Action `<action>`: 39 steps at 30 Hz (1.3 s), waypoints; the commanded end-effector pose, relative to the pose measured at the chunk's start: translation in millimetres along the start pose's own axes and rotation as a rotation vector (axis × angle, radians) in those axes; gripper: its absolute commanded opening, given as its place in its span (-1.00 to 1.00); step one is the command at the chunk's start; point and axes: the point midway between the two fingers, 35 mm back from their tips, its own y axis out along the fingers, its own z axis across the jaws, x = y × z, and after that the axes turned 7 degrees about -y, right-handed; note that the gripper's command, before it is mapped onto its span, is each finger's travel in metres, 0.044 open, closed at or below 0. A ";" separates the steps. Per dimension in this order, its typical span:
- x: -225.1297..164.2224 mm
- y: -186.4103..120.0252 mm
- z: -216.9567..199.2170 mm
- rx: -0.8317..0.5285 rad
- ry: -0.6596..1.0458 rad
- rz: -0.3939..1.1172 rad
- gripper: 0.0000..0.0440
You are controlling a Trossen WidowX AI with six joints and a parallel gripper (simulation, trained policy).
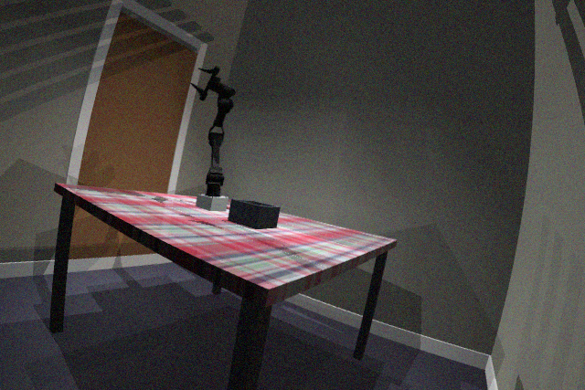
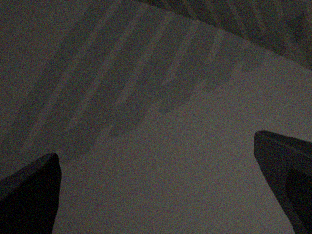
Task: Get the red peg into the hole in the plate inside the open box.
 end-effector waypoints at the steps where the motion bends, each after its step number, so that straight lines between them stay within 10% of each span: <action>1: -4.2 -0.5 2.4 0.009 -0.019 0.003 0.90; 18: -139.5 -61.8 71.6 0.355 -0.346 0.274 1.00; 39: -268.8 -249.8 82.8 0.884 -0.598 0.722 1.00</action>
